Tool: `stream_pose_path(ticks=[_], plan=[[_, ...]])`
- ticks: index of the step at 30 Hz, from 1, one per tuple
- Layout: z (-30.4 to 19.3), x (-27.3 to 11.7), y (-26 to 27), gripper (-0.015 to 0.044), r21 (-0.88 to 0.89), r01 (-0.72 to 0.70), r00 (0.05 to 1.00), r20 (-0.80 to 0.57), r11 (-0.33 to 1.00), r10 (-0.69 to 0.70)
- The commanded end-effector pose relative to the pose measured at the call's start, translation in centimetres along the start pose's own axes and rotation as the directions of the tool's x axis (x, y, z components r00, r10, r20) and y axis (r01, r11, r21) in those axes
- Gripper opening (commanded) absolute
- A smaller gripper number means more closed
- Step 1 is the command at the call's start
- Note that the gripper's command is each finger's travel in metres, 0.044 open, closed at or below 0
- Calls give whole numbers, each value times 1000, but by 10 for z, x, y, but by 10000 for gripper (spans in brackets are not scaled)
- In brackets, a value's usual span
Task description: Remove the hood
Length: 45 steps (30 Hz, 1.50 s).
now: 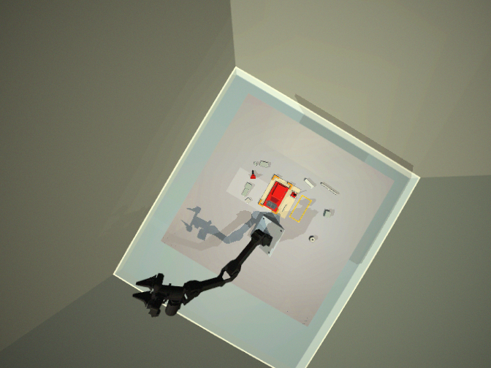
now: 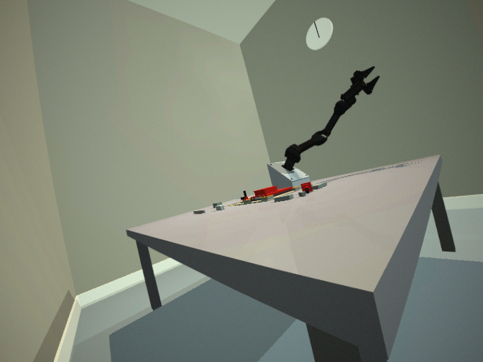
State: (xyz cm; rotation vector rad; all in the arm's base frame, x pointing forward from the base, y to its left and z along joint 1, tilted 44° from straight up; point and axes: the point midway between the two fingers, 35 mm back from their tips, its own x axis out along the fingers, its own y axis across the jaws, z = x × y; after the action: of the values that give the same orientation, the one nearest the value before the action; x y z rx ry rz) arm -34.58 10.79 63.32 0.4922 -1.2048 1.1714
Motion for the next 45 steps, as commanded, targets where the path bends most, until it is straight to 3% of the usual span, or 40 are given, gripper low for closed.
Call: stream_pose_path(ticks=[1, 10, 14, 24, 34, 45], plan=[[-1, 1, -2, 440, 0, 5, 1000, -2, 1000, -5], [-32, 26, -123, 440, -23, 234, 966, -109, 972, -235], [-34, 22, -150, 440, -57, 268, 953, -135, 962, -273], [-86, 13, -280, 440, -135, 480, 820, -282, 867, -498], [-140, -28, -396, 440, -233, 633, 618, -423, 738, -663], [-212, -120, -515, 440, -315, 762, 304, -597, 565, -742]])
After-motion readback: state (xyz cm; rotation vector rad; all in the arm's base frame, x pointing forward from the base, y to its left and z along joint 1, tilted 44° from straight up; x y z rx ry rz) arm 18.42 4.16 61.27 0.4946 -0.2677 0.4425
